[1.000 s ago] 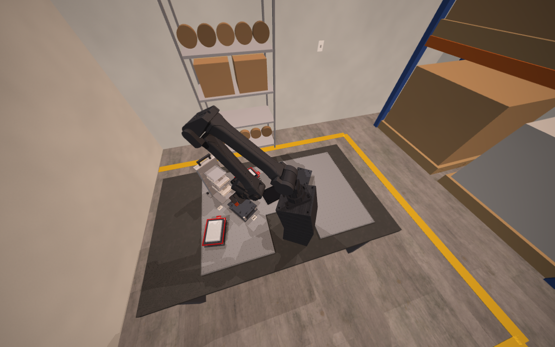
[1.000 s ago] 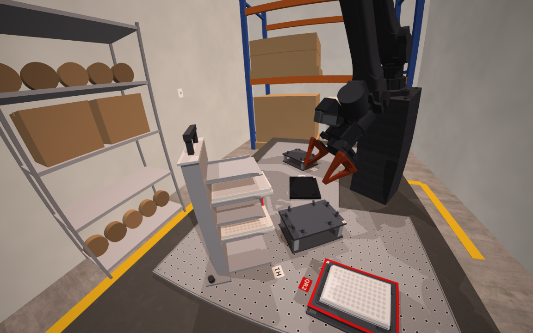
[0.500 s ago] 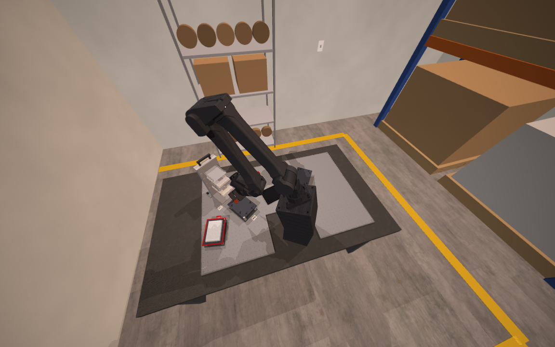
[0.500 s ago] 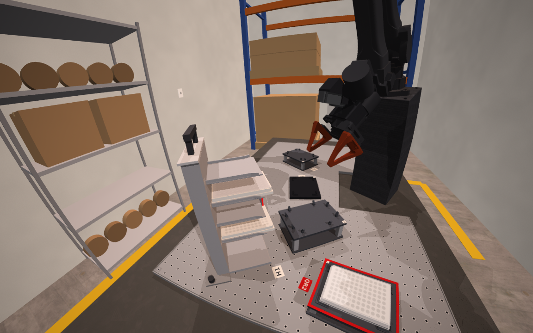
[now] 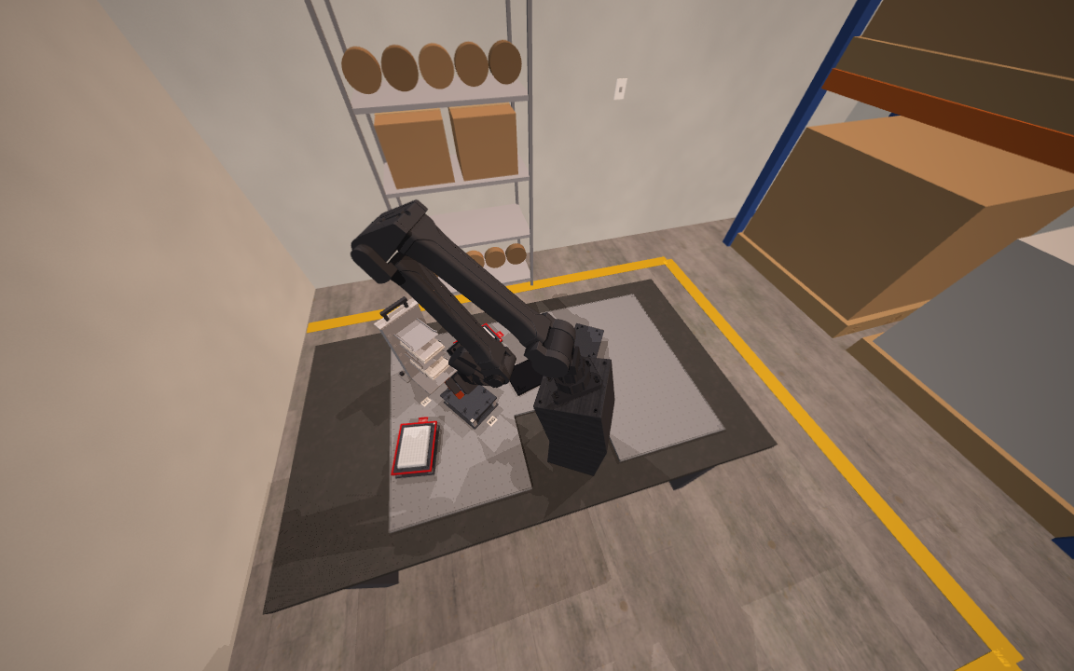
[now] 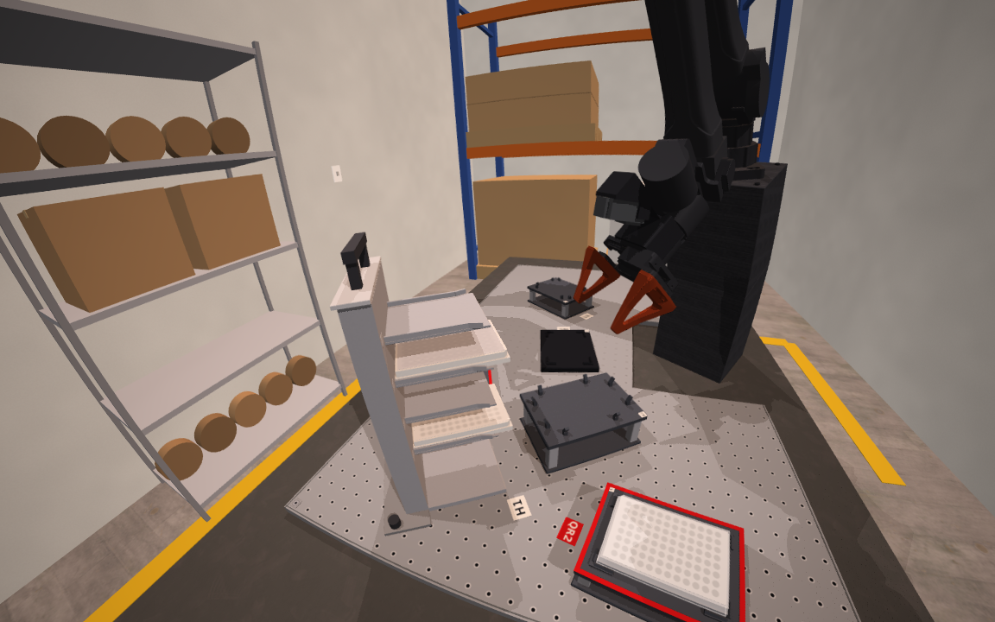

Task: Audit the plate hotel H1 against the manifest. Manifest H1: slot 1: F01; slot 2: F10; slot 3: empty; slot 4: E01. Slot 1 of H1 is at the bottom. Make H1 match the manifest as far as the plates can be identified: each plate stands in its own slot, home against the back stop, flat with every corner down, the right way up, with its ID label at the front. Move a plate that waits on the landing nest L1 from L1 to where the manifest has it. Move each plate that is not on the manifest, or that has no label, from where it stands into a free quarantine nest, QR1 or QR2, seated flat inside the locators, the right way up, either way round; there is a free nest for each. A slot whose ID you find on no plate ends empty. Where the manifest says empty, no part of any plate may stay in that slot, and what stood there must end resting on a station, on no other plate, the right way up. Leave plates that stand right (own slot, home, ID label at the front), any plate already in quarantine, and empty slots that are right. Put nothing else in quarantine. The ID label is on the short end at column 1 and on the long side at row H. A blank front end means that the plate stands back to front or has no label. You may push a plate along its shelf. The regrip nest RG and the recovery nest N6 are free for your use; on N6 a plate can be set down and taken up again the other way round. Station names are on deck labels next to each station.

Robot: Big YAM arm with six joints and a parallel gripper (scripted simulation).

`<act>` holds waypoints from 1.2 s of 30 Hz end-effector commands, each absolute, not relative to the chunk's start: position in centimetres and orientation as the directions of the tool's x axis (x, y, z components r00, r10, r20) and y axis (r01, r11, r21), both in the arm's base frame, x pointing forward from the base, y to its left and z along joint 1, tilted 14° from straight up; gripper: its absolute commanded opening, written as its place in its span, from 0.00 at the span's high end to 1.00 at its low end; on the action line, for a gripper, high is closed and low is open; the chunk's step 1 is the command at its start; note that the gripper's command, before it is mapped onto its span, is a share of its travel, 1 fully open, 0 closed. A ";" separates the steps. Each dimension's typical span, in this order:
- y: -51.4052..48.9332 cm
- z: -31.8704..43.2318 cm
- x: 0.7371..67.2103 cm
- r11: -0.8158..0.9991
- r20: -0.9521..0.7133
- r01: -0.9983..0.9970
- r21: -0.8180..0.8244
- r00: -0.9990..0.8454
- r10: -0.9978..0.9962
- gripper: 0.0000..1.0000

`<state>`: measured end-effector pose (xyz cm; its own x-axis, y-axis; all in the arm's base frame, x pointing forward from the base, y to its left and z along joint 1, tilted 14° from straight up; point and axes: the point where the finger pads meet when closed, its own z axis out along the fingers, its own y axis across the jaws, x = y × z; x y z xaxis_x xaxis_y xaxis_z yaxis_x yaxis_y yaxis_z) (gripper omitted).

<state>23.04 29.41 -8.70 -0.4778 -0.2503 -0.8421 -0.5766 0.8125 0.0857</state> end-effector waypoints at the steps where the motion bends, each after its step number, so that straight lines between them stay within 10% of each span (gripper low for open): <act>1: 29.9 -9.2 23.3 0.812 -0.851 -0.574 0.104 -0.475 -0.226 0.00; 36: 32.2 -8.2 27.1 0.813 -0.855 -0.575 0.090 -0.463 -0.233 0.00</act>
